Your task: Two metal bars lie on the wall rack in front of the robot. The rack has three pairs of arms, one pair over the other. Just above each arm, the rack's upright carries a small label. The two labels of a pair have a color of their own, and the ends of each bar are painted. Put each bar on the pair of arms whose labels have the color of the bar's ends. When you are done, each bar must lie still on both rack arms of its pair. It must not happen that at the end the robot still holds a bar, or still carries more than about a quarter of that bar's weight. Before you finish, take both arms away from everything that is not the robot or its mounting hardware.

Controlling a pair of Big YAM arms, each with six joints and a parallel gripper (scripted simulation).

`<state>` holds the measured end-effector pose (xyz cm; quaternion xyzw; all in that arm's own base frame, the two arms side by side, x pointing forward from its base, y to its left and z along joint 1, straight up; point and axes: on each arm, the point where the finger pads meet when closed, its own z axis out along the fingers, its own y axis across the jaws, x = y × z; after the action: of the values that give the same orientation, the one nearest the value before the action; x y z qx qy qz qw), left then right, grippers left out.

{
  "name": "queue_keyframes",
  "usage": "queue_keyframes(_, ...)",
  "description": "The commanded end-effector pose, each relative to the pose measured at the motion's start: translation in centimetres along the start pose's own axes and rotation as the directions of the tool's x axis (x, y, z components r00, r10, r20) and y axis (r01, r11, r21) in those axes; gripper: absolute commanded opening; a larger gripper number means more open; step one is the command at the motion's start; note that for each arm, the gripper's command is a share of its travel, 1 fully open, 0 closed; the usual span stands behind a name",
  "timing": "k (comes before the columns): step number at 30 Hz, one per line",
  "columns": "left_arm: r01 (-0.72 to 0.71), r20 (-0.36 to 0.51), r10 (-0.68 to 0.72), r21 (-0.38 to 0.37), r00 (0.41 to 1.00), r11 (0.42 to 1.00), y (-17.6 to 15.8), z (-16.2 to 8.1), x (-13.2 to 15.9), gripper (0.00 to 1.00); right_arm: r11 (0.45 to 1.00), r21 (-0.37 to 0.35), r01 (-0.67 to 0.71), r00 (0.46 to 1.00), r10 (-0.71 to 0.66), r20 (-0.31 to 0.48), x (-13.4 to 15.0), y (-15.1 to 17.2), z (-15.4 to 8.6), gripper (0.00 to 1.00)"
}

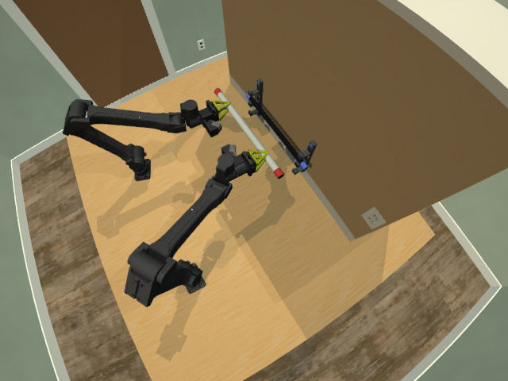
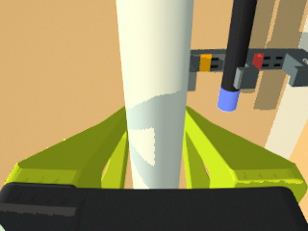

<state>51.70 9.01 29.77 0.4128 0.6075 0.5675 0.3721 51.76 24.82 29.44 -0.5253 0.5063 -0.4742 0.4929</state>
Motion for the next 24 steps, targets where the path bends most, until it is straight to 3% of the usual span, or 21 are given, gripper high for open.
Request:
queue_keyframes(1, 0.022, -0.002, -0.023, -0.100, 1.000, 0.995, 5.1, -1.4, 0.1, 0.00, 0.992, 0.116, -0.038, 0.999, 0.040, -0.012, 0.6, -6.1, -1.0, 0.00)
queue_keyframes(24, 0.022, -0.001, -0.023, -0.100, 1.000, 0.995, 4.4, -4.6, 0.1, 0.00, 0.992, 0.117, -0.038, 0.999, 0.040, -0.012, 0.6, -5.6, -4.2, 0.00)
